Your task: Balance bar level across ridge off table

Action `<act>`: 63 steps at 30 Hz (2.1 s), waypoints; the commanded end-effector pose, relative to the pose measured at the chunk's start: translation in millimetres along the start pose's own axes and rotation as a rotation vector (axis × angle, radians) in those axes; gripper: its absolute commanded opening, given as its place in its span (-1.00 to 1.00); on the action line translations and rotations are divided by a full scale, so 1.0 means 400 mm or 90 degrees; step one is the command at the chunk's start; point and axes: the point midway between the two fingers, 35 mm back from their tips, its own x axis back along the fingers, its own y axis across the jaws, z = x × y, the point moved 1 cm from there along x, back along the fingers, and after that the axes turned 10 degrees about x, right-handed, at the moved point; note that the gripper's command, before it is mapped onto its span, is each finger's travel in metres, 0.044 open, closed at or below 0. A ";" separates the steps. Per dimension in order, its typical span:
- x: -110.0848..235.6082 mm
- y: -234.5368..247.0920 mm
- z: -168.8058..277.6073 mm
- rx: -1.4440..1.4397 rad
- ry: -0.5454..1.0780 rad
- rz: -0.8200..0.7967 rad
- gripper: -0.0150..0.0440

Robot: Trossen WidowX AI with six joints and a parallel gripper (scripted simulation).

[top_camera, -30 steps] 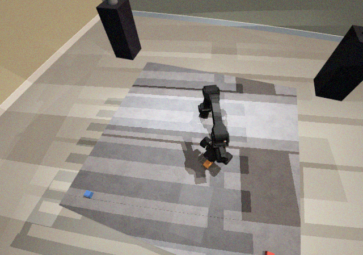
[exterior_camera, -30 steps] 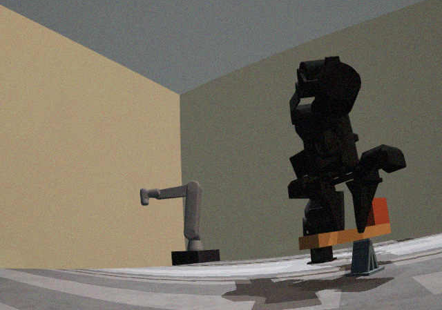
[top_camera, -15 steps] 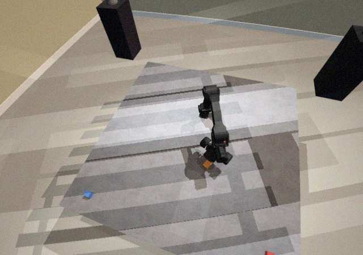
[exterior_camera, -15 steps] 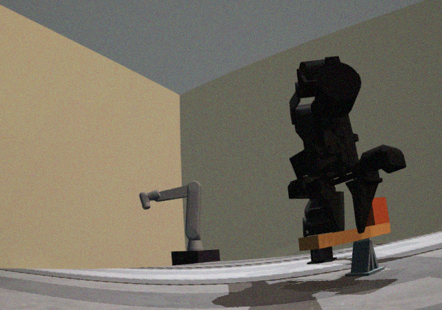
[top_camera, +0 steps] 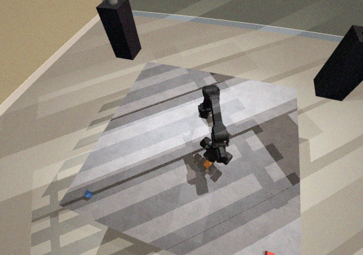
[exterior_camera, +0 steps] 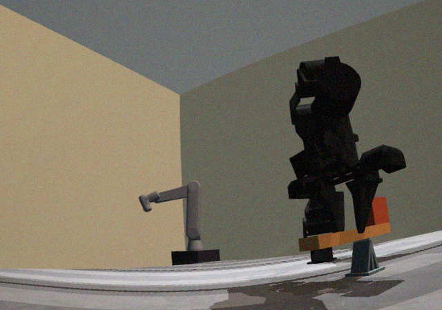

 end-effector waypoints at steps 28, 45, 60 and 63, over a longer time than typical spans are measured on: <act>0.000 0.000 0.000 0.000 0.000 0.000 0.07; 0.000 0.000 0.000 0.000 0.000 0.000 0.08; 0.000 0.000 0.000 0.000 0.000 0.000 0.09; 0.000 0.000 0.000 0.000 0.000 0.000 0.09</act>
